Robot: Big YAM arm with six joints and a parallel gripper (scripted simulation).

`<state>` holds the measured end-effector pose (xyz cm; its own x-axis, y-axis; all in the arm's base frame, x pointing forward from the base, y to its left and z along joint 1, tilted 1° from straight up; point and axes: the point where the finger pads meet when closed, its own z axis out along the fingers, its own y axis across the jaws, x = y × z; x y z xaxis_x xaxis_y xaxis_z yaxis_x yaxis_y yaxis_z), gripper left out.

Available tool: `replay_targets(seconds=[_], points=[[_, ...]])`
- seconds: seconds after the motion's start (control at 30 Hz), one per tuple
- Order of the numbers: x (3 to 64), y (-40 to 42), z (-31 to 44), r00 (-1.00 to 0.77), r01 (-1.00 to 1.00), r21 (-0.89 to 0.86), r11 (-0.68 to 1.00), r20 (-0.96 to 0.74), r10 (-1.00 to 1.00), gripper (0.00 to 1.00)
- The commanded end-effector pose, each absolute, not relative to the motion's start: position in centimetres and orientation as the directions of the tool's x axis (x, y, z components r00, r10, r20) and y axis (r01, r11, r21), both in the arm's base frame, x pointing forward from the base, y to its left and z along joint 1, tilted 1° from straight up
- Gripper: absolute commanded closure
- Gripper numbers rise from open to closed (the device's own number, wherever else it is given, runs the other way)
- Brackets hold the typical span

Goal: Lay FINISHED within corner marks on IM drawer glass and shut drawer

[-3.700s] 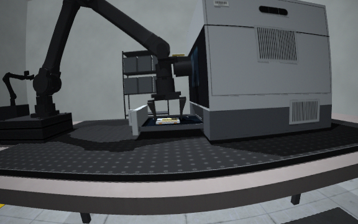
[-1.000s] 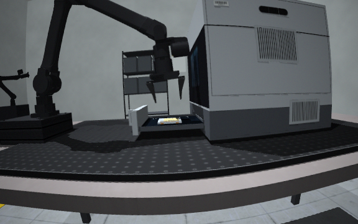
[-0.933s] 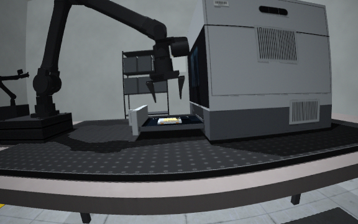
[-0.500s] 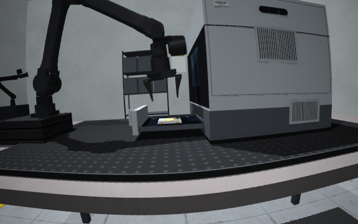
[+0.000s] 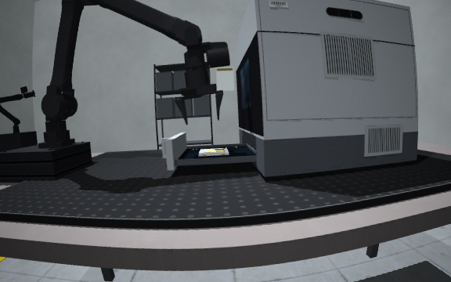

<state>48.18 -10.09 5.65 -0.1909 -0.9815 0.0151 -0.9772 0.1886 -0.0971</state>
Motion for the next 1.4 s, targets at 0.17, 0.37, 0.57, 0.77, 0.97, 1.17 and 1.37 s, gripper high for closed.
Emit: replay_targets(seconds=[0.17, 0.37, 0.57, 0.77, 0.97, 1.17, 1.37], points=[[48.0, -10.0, 7.6, -0.185, -0.975, -0.123, 0.182, 0.012, -0.983, 0.08], [46.9, -9.8, 7.7, -0.185, -0.977, -0.114, 0.183, 0.011, -0.983, 0.08], [46.2, -9.6, 8.0, -0.185, -0.977, -0.113, 0.183, 0.012, -0.983, 0.08], [45.7, -9.5, 8.3, -0.185, -0.977, -0.113, 0.183, 0.011, -0.983, 0.08], [45.1, -9.4, 8.6, -0.185, -0.977, -0.113, 0.183, 0.012, -0.983, 0.08], [44.4, -9.3, 9.0, -0.185, -0.977, -0.112, 0.183, 0.012, -0.983, 0.08], [43.9, -9.2, 9.3, -0.185, -0.977, -0.112, 0.183, 0.012, -0.983, 0.08]])
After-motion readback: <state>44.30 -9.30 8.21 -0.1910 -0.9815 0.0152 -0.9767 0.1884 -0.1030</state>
